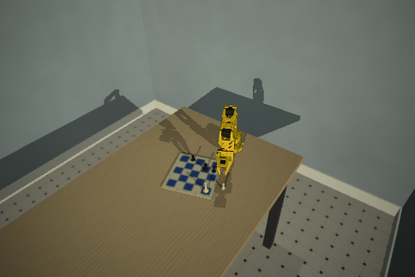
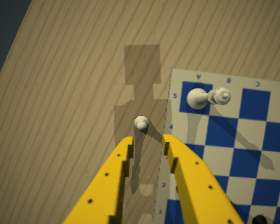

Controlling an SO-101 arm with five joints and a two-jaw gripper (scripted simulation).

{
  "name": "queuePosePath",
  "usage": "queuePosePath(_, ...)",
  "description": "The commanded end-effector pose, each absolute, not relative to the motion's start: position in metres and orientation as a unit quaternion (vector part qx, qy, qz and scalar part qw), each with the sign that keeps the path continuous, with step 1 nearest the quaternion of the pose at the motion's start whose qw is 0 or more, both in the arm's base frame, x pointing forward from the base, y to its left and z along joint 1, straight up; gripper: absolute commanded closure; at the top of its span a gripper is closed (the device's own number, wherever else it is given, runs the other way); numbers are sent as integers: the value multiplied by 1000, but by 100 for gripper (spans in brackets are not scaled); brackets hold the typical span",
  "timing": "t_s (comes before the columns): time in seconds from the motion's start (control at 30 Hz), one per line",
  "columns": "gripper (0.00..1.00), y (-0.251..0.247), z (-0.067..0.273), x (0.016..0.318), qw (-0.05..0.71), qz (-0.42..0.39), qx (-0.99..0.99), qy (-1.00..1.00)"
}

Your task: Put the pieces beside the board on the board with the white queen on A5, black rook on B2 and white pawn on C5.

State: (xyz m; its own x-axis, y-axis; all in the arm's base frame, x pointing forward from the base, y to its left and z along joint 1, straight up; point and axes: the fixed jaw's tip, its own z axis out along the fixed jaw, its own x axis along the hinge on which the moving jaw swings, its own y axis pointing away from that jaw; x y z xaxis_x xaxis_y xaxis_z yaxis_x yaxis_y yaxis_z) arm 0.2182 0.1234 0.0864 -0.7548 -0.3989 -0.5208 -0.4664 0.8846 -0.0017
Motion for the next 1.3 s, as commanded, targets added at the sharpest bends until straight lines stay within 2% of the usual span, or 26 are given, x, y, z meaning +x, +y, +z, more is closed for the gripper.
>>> queuePosePath(0.0,91,127,85,219,264,66,-235,933)
queuePosePath(1.27,91,126,70,214,263,67,-239,932)
